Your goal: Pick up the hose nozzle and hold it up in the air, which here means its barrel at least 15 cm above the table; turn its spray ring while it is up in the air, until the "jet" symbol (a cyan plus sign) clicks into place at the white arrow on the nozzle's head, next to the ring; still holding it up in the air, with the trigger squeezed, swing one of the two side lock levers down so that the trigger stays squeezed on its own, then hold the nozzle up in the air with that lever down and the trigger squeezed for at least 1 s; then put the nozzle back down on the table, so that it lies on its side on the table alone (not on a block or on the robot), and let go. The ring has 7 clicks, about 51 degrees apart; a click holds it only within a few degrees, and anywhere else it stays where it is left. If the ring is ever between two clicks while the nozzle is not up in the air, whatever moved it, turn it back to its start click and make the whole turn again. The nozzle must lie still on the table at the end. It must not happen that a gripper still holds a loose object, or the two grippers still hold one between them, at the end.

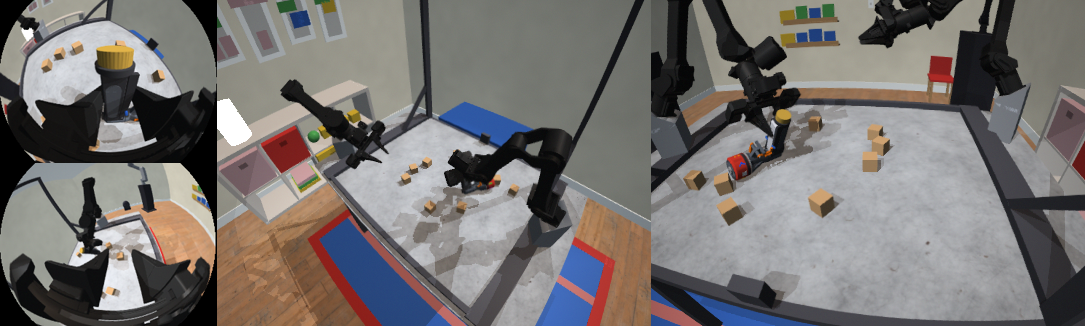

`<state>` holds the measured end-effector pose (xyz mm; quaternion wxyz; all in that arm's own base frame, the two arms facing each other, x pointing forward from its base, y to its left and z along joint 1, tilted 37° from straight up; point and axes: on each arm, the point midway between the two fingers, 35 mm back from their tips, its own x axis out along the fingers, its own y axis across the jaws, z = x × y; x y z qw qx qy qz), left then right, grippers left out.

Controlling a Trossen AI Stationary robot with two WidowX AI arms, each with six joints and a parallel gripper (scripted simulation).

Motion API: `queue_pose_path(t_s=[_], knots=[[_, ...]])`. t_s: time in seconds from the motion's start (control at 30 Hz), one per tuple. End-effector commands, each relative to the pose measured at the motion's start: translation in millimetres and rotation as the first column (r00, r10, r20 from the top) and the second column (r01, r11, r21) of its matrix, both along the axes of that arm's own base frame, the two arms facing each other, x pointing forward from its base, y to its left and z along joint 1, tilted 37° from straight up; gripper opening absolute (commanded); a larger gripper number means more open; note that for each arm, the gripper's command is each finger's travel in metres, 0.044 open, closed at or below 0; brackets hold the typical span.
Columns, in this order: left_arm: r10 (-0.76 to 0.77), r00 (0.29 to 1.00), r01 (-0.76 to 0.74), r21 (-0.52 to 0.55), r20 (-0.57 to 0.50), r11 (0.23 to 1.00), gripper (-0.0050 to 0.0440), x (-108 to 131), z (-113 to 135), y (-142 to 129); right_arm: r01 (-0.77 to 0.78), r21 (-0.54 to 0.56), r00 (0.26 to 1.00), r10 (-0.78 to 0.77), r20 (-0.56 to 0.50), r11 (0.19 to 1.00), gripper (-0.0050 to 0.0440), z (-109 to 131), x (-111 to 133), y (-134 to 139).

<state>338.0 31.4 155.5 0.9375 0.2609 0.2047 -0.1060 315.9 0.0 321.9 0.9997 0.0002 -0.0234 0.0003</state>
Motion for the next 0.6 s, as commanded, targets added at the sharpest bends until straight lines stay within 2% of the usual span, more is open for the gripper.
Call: queue_pose_path(t_s=[0.0,0.17,0.27,0.57], knots=[[0.004,1.0,-0.004,0.006,0.018,1.0,0.0169,2,8,1,0.004,0.003,1.0,-0.004,0.019,1.0,0.0171,7,-2,-1],[0.034,0.999,-0.033,0.028,-0.033,0.999,0.0169,10,9,-2,0.004,0.003,1.0,-0.004,0.019,1.0,0.0171,7,-2,-1],[0.027,0.999,-0.026,0.022,-0.025,0.999,0.0169,8,8,-1,0.004,0.003,1.0,-0.004,0.019,1.0,0.0171,7,-2,-1],[0.095,0.986,-0.087,0.067,-0.138,0.994,0.0169,25,9,-7,0.004,0.003,1.0,-0.004,0.019,1.0,0.0171,7,-2,-1]])
